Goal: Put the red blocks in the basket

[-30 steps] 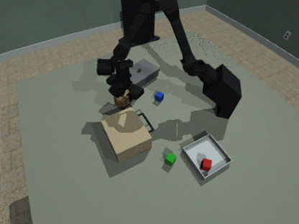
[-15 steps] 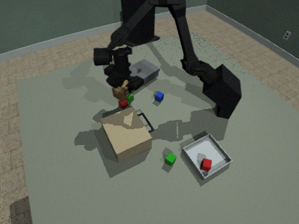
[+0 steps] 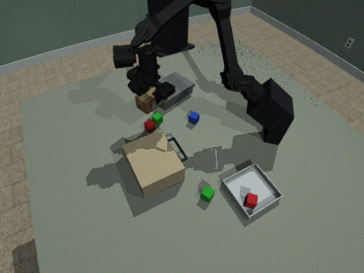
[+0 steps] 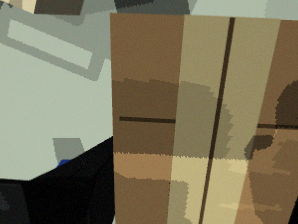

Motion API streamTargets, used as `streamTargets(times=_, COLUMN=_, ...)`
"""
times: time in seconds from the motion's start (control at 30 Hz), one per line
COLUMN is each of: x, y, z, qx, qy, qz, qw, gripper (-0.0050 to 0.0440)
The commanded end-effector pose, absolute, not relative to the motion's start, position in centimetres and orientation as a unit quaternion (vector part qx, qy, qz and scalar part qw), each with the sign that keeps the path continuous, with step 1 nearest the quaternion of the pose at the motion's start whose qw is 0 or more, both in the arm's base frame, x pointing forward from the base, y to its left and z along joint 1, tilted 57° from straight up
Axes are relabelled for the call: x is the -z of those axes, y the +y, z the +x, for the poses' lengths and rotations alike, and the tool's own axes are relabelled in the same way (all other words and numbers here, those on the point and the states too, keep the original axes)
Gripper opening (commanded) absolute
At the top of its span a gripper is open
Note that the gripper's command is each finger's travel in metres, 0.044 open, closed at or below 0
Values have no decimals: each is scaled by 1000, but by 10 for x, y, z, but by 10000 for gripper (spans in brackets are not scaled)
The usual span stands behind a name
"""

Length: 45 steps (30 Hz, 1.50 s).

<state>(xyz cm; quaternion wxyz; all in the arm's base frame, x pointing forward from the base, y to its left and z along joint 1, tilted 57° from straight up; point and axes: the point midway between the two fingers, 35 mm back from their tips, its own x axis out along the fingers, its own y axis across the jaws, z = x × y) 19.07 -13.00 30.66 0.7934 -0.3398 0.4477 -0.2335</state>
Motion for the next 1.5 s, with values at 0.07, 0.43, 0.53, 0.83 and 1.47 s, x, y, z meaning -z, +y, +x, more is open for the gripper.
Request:
streamTargets(times=0.07, x=-284, y=-142, z=144, qx=307, qy=404, qz=-205, qw=837, gripper=0)
streamTargets(times=0.43, x=-250, y=-148, z=97, qx=381, qy=335, qz=-36, qw=861, gripper=0)
streamTargets(times=0.53, x=-232, y=-148, z=76, qx=412, qy=296, qz=50, qw=860, gripper=0)
streamTargets(times=0.83, x=-218, y=-147, z=62, qx=431, qy=268, qz=107, qw=855, gripper=0)
streamTargets(times=1.47, x=-190, y=-148, z=44, qx=462, qy=209, qz=218, qw=834, gripper=0)
